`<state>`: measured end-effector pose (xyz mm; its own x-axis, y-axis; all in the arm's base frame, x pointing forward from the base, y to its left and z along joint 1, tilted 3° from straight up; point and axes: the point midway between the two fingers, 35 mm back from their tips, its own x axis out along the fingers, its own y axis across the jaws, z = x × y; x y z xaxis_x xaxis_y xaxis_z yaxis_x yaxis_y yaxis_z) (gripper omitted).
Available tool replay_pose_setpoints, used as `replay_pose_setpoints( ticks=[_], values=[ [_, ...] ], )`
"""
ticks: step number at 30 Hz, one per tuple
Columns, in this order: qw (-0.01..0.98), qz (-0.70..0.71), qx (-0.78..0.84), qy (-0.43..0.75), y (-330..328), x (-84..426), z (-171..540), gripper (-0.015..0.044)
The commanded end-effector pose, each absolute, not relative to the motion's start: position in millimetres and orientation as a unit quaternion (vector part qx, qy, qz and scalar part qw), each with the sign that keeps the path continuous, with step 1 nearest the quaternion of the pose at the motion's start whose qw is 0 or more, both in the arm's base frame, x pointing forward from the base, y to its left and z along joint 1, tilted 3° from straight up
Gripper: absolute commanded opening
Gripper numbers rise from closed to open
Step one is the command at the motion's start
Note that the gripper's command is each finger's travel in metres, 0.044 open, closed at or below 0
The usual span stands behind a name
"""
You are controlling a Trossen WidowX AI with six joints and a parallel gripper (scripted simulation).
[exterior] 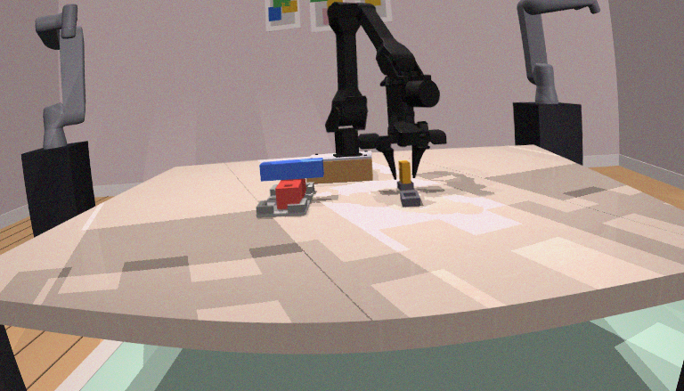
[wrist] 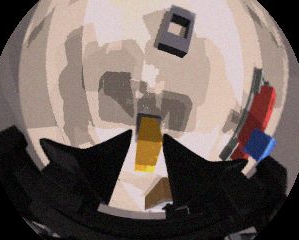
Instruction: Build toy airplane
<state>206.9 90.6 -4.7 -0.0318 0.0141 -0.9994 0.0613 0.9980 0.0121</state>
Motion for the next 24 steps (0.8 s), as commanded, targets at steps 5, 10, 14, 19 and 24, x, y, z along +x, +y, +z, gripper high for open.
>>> replay_pose_setpoints(
  ticks=[5, 10, 14, 19, 24],
  values=[
    [0.695, -0.017, 0.029, 0.718, 91, 207, -5, 0.0026],
    [0.695, -0.017, 0.029, 0.718, 91, 207, -5, 0.0],
    [0.703, -0.013, 0.031, 0.71, 93, 213, 0, 0.0],
    [0.719, -0.004, 0.035, 0.695, 96, 224, 10, 0.0],
    [0.72, -0.003, 0.035, 0.693, 97, 227, 20, 0.0]
  ],
)
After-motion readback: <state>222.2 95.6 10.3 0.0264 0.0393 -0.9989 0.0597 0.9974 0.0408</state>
